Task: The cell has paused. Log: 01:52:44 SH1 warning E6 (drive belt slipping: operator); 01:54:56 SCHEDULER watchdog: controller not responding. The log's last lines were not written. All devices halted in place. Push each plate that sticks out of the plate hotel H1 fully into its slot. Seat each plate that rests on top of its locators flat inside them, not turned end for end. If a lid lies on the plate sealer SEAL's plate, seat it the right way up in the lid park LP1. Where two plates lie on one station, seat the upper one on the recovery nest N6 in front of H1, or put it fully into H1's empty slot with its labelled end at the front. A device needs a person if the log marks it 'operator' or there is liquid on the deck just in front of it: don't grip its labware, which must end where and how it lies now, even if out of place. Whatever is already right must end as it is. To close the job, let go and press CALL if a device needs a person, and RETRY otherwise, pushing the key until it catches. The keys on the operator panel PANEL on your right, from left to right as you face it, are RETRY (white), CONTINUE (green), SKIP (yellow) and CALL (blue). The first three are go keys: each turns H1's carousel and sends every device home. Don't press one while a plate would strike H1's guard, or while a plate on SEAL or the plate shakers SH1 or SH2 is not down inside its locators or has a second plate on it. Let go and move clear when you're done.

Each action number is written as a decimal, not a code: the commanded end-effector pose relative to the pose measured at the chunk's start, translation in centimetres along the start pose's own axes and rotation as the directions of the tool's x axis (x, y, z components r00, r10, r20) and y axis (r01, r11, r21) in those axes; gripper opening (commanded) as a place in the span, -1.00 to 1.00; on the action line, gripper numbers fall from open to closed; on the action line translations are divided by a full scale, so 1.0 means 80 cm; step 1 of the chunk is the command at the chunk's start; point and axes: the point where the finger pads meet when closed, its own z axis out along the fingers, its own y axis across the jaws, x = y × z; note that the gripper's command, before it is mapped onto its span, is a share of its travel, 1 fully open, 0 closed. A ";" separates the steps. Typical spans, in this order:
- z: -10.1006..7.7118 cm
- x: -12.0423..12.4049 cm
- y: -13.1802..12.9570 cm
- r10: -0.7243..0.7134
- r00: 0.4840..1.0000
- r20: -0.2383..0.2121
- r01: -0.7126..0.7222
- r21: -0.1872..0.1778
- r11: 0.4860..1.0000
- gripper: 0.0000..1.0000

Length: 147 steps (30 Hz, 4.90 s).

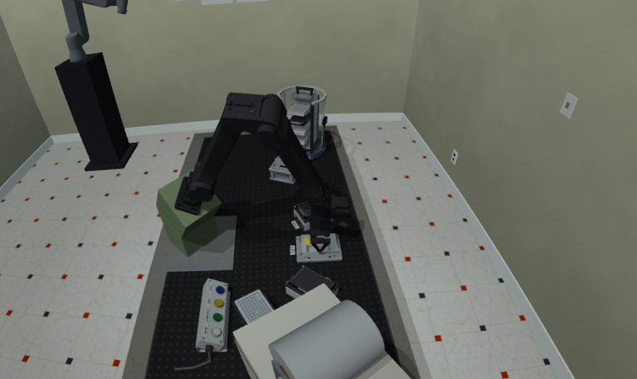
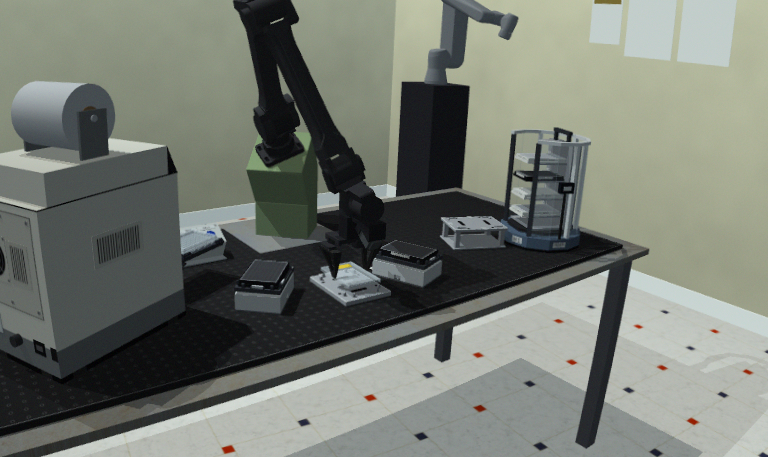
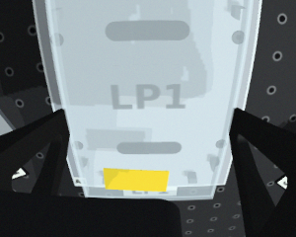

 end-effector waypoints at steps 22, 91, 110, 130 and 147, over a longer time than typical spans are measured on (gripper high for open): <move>0.018 0.014 -0.001 -0.010 1.000 -0.020 0.010 0.001 1.000 0.68; 0.028 -0.008 -0.006 0.000 1.000 0.002 0.000 0.005 1.000 0.68; 0.032 -0.008 -0.006 0.000 1.000 0.002 0.000 0.005 1.000 0.68; 0.035 -0.008 -0.005 -0.002 1.000 0.000 0.002 0.004 1.000 0.68; 0.035 -0.004 -0.004 -0.003 1.000 -0.003 0.003 0.004 1.000 0.68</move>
